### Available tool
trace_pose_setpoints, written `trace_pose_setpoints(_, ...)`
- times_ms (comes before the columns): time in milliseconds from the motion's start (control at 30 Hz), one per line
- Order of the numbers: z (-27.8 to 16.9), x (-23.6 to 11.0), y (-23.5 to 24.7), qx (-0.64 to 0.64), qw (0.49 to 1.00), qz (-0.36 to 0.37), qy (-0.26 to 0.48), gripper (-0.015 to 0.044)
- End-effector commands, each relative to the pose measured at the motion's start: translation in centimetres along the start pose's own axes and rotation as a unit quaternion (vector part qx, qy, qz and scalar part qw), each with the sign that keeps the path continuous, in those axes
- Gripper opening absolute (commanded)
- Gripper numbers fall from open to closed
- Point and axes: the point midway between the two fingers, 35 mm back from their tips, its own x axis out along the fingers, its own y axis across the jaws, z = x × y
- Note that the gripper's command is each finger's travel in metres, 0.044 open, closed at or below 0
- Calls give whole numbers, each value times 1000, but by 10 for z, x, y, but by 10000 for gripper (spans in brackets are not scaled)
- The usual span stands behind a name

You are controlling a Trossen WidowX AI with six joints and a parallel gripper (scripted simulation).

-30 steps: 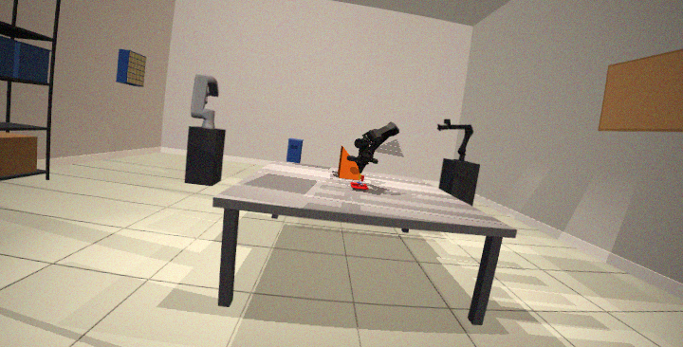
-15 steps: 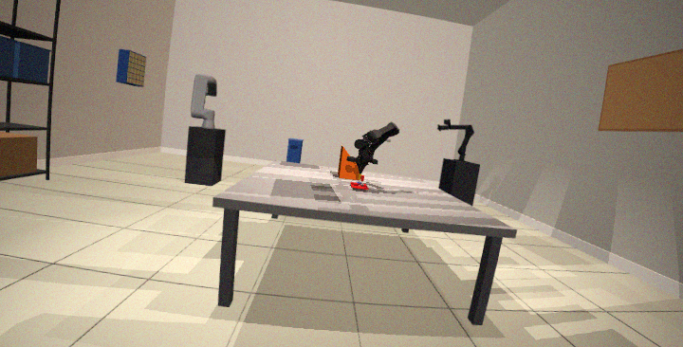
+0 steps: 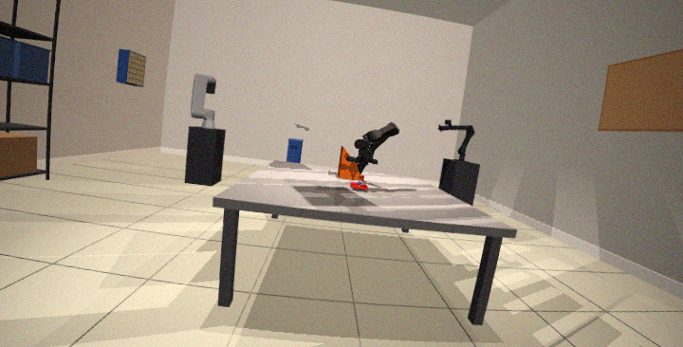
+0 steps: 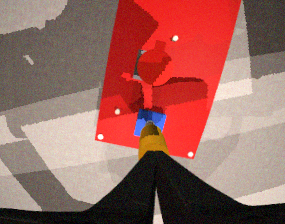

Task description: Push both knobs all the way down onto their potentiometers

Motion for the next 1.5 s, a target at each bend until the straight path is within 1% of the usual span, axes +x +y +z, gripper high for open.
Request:
trace_pose_setpoints(0,0,0,0,1,1000,1,-1,0)
trace_pose_setpoints(1467,0,12,0,1,1000,1,-1,0)
